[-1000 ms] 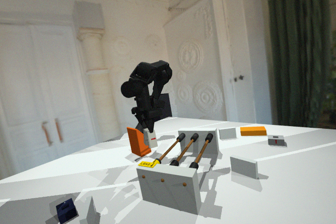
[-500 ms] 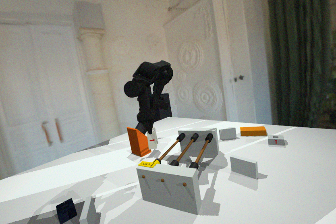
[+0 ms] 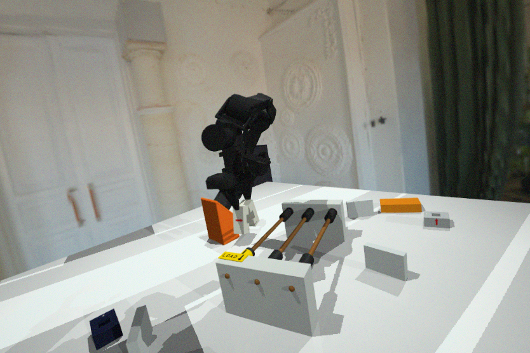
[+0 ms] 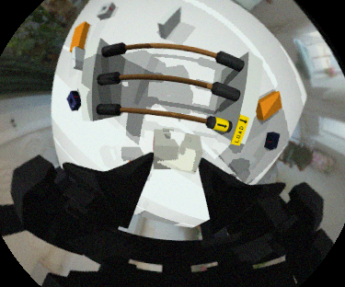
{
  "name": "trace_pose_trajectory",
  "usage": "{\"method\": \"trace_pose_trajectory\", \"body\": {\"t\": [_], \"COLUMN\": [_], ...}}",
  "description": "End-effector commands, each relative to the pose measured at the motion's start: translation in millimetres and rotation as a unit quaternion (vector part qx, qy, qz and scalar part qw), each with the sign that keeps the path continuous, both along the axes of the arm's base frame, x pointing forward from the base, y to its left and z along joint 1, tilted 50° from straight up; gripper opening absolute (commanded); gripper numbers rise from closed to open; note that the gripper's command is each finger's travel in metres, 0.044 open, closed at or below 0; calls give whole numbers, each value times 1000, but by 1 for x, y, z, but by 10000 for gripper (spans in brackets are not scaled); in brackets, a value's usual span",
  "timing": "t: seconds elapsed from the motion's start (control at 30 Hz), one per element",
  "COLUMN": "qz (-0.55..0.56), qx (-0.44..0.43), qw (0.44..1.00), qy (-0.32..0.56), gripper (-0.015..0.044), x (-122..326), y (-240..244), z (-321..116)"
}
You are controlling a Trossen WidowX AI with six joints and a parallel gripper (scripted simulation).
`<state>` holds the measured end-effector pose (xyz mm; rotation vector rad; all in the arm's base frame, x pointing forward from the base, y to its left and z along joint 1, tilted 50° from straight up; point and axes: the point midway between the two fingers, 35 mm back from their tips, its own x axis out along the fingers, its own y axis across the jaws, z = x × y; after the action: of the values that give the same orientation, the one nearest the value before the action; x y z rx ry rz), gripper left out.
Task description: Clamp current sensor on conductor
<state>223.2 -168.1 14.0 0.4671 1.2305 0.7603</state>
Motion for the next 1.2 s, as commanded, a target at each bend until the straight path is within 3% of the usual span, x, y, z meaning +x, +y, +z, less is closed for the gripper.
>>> {"method": "trace_pose_trajectory", "body": {"t": [0.0, 0.57, 1.17], "qz": [-43, -222, -393], "qx": [10, 49, 86], "qw": [998, 942, 805], "qy": [46, 246, 437], "gripper": [0, 0, 0], "x": [4, 18, 33], "y": [0, 2, 5], "z": [1, 3, 5]}}
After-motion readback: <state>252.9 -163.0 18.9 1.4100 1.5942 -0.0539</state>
